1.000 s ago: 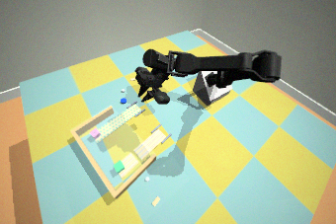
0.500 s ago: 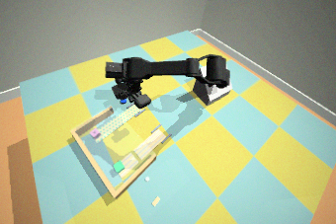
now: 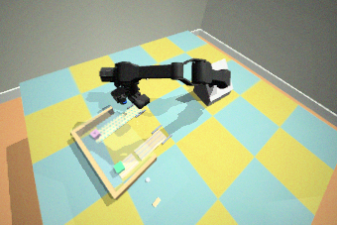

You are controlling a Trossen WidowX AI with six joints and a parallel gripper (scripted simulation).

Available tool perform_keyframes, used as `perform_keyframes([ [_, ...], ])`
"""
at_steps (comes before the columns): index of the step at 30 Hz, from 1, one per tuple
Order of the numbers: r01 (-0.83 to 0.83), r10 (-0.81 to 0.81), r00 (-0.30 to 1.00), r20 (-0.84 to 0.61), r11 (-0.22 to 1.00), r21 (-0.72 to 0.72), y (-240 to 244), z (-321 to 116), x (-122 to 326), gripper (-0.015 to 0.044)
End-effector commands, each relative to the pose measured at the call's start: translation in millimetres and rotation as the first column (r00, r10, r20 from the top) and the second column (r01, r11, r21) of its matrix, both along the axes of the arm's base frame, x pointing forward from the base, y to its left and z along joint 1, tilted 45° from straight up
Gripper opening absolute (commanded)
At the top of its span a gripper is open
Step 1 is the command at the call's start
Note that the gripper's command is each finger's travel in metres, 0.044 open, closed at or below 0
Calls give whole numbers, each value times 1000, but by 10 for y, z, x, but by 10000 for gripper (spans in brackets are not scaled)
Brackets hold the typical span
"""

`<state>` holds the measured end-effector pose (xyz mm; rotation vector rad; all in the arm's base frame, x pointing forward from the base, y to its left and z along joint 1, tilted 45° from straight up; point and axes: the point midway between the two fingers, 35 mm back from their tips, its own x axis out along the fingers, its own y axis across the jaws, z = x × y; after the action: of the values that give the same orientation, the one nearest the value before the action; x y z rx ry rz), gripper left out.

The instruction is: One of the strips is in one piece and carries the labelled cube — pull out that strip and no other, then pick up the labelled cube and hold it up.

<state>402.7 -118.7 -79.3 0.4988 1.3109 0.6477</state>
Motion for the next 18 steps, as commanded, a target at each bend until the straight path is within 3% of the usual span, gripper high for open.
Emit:
perform_keyframes([
  [1, -1, 1, 1000, -4, 1000, 1, 46, -51, 7, 0],
  [18, -1, 1, 1000, -4, 1000, 2, 245, -247, 52, 0],
])
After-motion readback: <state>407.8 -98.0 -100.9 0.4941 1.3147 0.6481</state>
